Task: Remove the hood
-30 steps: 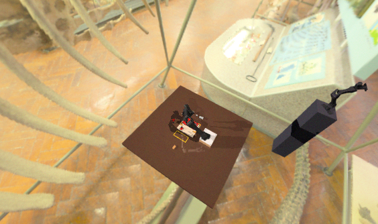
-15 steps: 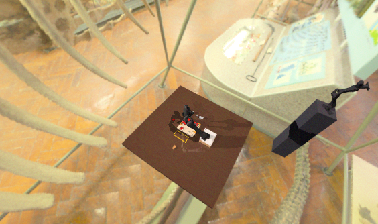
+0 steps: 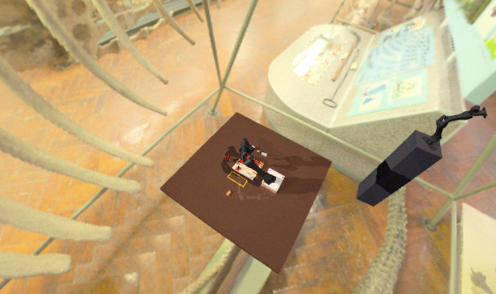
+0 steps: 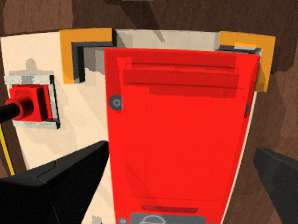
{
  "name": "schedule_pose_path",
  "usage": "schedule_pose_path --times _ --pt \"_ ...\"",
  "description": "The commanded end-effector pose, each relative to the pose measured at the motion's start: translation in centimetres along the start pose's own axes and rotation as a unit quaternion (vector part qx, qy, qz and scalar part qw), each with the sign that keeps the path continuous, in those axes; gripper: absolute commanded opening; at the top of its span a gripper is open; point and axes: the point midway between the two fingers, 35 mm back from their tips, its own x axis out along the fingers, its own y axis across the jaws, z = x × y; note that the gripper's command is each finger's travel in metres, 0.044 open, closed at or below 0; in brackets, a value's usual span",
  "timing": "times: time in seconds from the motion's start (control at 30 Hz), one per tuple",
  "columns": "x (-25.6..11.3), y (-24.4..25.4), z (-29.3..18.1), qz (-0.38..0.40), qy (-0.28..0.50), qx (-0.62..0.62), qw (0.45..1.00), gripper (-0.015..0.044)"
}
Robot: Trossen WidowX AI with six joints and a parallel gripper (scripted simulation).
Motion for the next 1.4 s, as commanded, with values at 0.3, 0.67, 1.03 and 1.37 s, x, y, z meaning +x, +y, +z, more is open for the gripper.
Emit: schedule_pose_path --times 0.3,0.67,1.03,1.37 --pt "0.7 0.1 -0.1 0.003 0.000 0.003 1.000 0.0440" --pt "1.3 0.1 -0.1 0.003 0.000 0.003 1.000 0.0440" --pt "1.8 0.1 -0.2 0.003 0.000 0.003 1.000 0.0440" --pt "1.8 0.0 0.0 0.001 0.000 0.000 1.000 0.0348"
